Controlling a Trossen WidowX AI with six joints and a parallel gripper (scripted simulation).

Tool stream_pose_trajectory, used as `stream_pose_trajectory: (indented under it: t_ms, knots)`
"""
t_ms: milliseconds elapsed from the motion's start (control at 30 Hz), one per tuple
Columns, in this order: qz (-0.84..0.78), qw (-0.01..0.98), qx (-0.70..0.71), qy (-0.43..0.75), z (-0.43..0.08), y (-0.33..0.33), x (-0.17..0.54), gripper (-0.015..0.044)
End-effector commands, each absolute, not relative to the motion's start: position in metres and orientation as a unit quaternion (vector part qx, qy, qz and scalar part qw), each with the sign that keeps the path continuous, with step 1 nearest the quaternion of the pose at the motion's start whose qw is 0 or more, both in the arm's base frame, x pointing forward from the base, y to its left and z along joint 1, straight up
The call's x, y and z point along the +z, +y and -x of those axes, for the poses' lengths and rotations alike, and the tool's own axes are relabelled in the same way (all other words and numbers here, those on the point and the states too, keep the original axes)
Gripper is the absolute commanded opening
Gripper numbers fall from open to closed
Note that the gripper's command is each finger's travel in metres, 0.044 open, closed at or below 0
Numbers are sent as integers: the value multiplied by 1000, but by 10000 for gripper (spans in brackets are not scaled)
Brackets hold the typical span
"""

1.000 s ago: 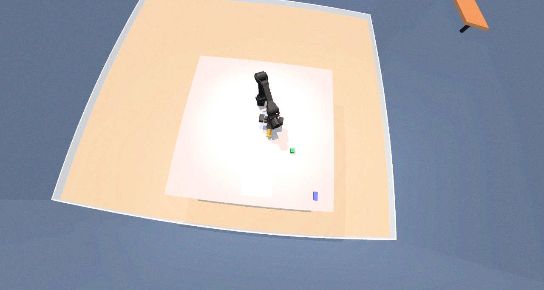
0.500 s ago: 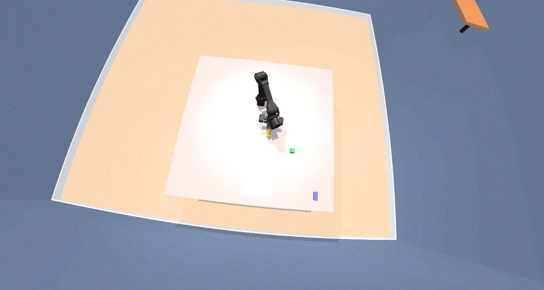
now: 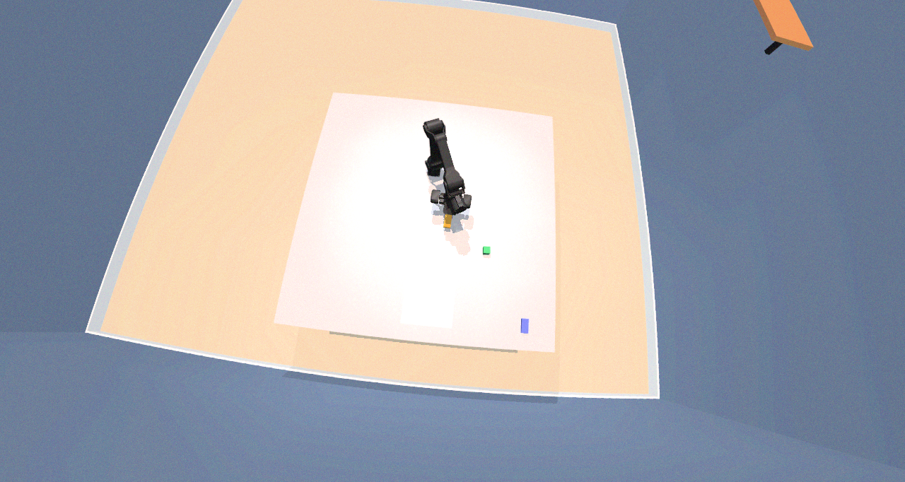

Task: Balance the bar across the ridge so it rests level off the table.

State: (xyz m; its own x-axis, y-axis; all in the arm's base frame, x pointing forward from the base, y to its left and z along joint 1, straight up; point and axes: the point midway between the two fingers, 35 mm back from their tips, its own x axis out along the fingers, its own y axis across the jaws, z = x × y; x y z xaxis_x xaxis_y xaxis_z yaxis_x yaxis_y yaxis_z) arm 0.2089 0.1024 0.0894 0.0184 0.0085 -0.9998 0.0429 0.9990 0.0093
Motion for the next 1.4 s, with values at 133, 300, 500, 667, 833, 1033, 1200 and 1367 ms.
stream_pose_trajectory:
  t_ms: [133, 300, 500, 667, 833, 1033, 1200, 1367]
  knots:
    - [-18, 713, -12, 700, -209, 102, 89, 171]
    - [-18, 713, -12, 700, -209, 102, 89, 172]
    - [-18, 713, -12, 700, -209, 102, 89, 173]
    - [-18, 713, -12, 700, -209, 102, 89, 185]
    - [-18, 713, -12, 700, -209, 102, 89, 185]
    - [-18, 713, -12, 700, -209, 102, 89, 211]
    - [-18, 713, -12, 700, -209, 102, 89, 342]
    - [-18, 713, -12, 700, -209, 102, 89, 440]
